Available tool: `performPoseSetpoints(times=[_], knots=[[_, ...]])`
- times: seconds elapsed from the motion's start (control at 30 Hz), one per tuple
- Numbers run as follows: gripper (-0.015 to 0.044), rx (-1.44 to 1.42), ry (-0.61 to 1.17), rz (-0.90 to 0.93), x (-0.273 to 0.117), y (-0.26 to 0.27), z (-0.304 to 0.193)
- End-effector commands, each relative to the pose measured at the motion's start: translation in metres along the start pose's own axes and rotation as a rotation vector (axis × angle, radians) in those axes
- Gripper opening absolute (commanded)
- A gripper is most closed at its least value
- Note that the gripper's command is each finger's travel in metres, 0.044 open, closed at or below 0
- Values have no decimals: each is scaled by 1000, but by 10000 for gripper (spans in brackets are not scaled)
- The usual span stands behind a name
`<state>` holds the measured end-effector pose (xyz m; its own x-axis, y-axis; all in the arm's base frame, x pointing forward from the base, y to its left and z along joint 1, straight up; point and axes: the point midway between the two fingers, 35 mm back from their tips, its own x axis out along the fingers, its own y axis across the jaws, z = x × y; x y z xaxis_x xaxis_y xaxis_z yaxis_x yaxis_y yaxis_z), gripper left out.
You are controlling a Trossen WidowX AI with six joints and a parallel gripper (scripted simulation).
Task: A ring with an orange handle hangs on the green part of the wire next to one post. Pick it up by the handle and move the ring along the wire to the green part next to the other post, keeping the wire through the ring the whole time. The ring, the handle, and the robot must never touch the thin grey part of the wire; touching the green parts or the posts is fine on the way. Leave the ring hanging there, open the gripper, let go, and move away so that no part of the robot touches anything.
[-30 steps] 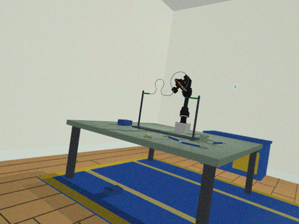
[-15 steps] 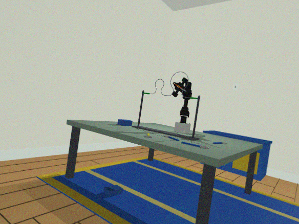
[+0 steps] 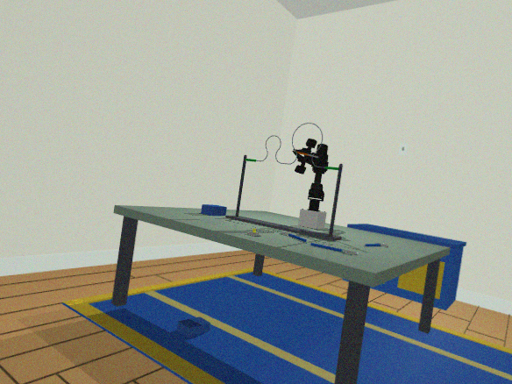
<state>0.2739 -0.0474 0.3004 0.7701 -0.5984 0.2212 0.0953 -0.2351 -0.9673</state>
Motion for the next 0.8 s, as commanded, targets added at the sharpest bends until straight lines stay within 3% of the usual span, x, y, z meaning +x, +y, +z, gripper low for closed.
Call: performPoseSetpoints(times=[0.0, 0.77], knots=[[-150, 74, 14, 52, -3, 17, 0], [-150, 501, 55, 295, -22, 86, 22]])
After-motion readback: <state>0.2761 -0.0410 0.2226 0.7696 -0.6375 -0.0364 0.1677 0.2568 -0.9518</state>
